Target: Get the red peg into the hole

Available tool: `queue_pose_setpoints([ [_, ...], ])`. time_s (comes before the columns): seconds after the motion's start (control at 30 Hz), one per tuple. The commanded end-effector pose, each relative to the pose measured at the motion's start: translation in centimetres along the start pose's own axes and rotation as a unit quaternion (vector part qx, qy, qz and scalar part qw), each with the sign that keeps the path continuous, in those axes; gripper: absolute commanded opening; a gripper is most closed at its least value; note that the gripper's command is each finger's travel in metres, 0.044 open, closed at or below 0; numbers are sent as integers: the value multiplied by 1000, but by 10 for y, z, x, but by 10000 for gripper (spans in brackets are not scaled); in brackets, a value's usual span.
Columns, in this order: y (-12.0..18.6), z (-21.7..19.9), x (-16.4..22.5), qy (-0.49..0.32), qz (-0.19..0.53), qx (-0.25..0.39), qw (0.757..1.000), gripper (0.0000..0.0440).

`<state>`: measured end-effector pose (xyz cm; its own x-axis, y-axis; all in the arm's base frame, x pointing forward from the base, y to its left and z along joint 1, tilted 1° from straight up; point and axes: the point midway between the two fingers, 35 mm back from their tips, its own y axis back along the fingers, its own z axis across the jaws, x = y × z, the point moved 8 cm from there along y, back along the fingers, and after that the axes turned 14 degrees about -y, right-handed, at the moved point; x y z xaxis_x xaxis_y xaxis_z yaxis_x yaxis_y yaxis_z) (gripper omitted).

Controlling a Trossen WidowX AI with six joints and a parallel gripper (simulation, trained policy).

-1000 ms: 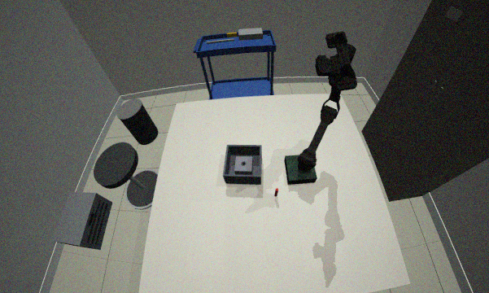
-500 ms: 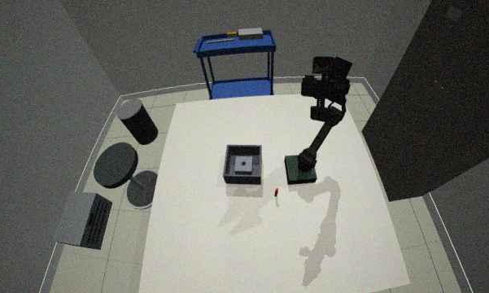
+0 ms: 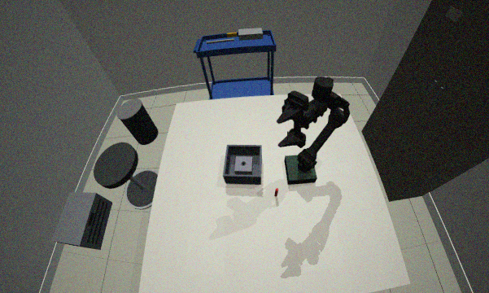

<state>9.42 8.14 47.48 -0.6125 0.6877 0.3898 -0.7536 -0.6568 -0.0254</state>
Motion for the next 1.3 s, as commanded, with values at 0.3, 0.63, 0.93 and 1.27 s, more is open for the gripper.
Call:
queue_pose_setpoints([
  [0.3,-43,-66,-42,67,-99,182,976,440],
  [0.63,-59,-120,-70,102,-141,339,925,440],
  [0.93,-64,-169,-89,116,-156,479,856,440],
  [1.27,-65,-222,-103,116,-165,619,759,440],
])
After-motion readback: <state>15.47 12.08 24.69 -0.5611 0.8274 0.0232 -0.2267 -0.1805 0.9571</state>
